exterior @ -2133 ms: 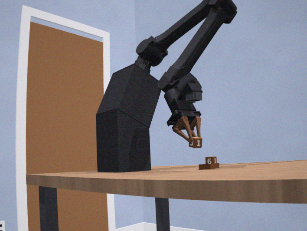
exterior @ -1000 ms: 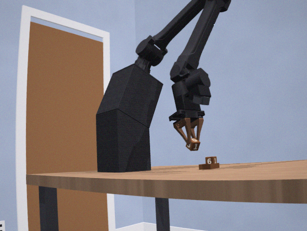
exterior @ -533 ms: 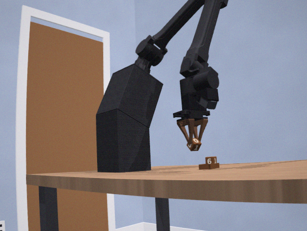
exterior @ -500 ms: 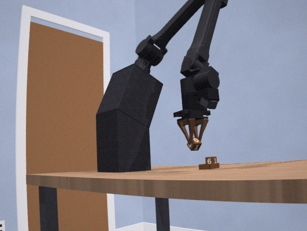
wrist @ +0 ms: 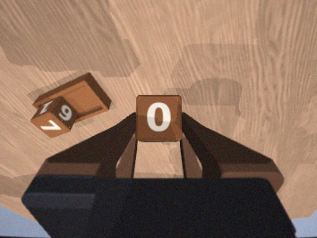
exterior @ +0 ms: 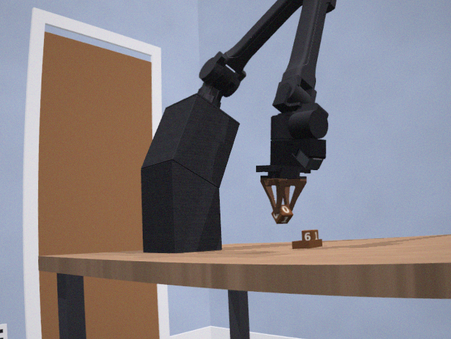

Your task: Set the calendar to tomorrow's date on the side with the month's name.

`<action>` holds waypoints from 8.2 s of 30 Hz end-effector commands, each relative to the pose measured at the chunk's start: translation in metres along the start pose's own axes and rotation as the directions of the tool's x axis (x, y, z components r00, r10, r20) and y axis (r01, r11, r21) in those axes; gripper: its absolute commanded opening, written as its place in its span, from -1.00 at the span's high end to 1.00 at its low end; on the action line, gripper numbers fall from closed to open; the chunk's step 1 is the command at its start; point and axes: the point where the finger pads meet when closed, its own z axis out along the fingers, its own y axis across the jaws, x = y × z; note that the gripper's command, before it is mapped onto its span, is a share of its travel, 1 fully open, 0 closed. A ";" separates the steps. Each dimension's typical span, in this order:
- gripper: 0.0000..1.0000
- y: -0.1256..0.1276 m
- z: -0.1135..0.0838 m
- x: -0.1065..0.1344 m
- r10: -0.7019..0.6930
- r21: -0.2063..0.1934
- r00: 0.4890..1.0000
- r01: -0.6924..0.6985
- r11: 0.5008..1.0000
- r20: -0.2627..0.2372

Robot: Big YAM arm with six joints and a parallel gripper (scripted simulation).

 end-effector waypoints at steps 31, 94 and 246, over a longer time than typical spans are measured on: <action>0.49 0.003 -0.024 -0.024 -0.024 -0.011 0.934 0.022 1.000 -0.355; 0.49 0.004 0.028 -0.019 -0.016 -0.001 0.801 0.019 1.000 -0.598; 0.49 0.005 0.066 -0.024 -0.018 -0.003 0.802 0.021 1.000 -0.597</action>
